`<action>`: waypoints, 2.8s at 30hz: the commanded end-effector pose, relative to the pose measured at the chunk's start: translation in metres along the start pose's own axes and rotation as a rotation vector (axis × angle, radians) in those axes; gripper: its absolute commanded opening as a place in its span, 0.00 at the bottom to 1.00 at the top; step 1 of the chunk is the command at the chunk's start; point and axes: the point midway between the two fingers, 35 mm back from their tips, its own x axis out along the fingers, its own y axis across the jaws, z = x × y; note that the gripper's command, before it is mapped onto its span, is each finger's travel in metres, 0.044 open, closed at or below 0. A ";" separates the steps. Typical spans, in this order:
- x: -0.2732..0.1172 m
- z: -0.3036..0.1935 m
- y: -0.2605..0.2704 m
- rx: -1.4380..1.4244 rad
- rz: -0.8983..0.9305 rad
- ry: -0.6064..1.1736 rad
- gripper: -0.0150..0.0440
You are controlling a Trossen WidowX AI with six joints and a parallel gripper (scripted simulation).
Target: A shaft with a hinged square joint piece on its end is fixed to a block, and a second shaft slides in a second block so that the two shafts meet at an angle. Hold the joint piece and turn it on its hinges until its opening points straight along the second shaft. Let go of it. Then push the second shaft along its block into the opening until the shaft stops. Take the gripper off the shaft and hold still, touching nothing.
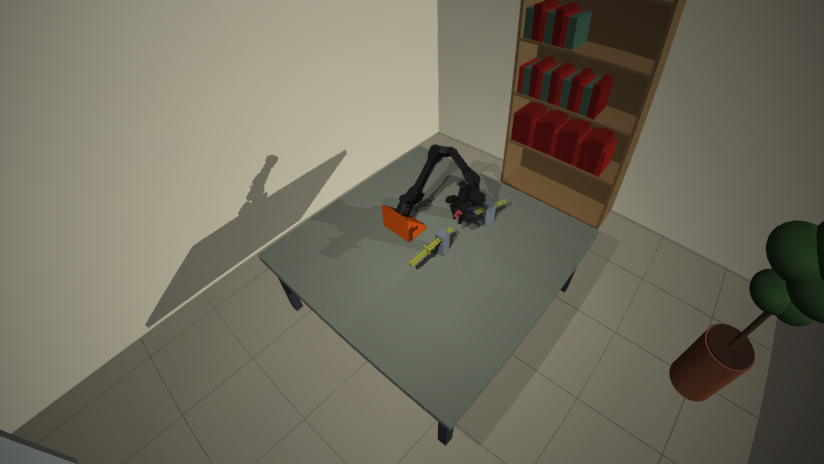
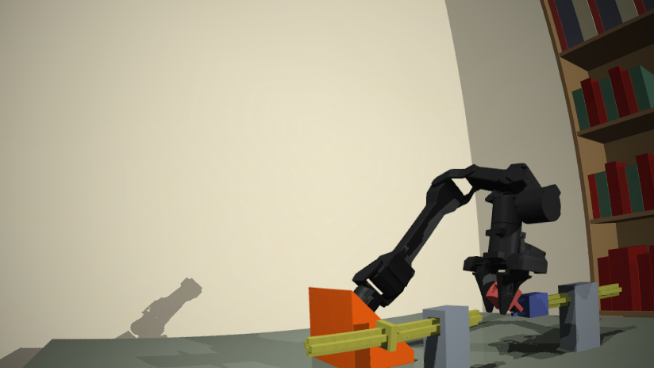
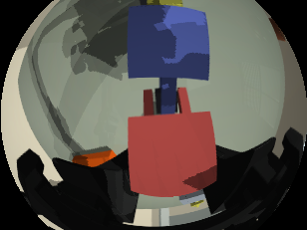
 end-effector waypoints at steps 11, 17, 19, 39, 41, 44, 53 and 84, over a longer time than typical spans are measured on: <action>-0.001 0.001 0.000 0.002 -0.005 -0.006 0.56; -0.001 0.001 0.000 0.002 -0.005 -0.006 0.56; -0.001 0.001 0.000 0.002 -0.005 -0.006 0.56; -0.001 0.001 0.000 0.002 -0.005 -0.006 0.56; -0.001 0.001 0.000 0.002 -0.005 -0.006 0.56; -0.001 0.001 0.000 0.002 -0.005 -0.006 0.56; -0.001 0.001 0.000 0.002 -0.005 -0.006 0.56; 0.000 0.000 0.000 0.000 0.000 0.000 0.33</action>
